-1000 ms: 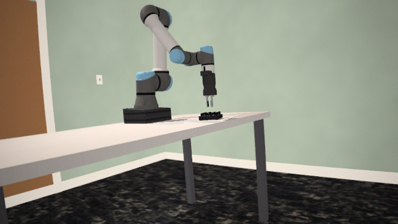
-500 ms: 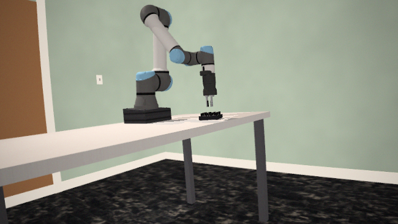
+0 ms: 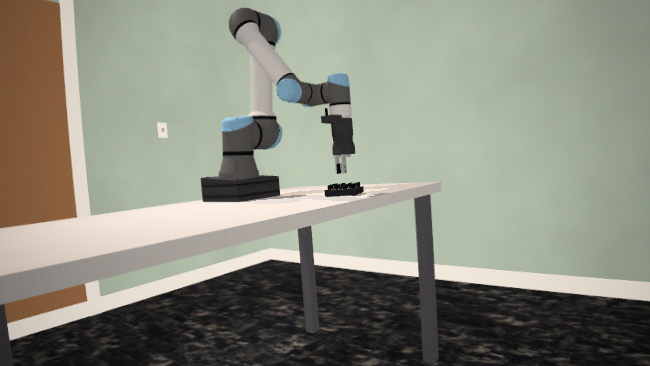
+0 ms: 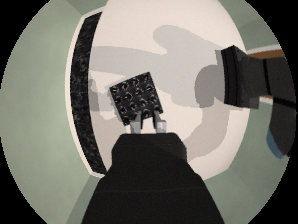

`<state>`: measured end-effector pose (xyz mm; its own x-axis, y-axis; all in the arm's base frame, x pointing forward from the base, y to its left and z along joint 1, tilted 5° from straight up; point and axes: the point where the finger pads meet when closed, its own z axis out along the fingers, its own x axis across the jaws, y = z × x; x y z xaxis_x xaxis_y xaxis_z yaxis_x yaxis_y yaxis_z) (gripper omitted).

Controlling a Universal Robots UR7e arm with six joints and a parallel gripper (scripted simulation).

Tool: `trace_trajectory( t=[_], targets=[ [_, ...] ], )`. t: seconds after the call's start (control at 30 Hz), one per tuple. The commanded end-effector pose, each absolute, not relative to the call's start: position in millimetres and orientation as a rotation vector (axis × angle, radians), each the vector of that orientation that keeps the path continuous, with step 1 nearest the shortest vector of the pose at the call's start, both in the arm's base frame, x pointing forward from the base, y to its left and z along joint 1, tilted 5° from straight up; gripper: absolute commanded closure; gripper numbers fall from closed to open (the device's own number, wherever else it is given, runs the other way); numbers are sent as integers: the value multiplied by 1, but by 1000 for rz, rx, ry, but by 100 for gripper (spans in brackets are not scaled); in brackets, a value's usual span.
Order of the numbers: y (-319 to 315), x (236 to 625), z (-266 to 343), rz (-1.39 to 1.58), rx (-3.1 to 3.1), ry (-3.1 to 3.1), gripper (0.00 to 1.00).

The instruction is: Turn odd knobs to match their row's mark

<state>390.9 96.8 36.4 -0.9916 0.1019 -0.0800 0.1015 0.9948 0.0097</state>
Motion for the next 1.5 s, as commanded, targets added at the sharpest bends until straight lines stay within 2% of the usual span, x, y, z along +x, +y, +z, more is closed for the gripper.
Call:
trace_trajectory(
  t=[0.0, 0.7, 1.47],
  targets=[
    [95, 390, 38, 11, 395, 3035, 54],
    [95, 388, 44, 41, 1135, 2847, 54],
    [99, 390, 51, 76, 1970, 2363, 54]
  ],
)
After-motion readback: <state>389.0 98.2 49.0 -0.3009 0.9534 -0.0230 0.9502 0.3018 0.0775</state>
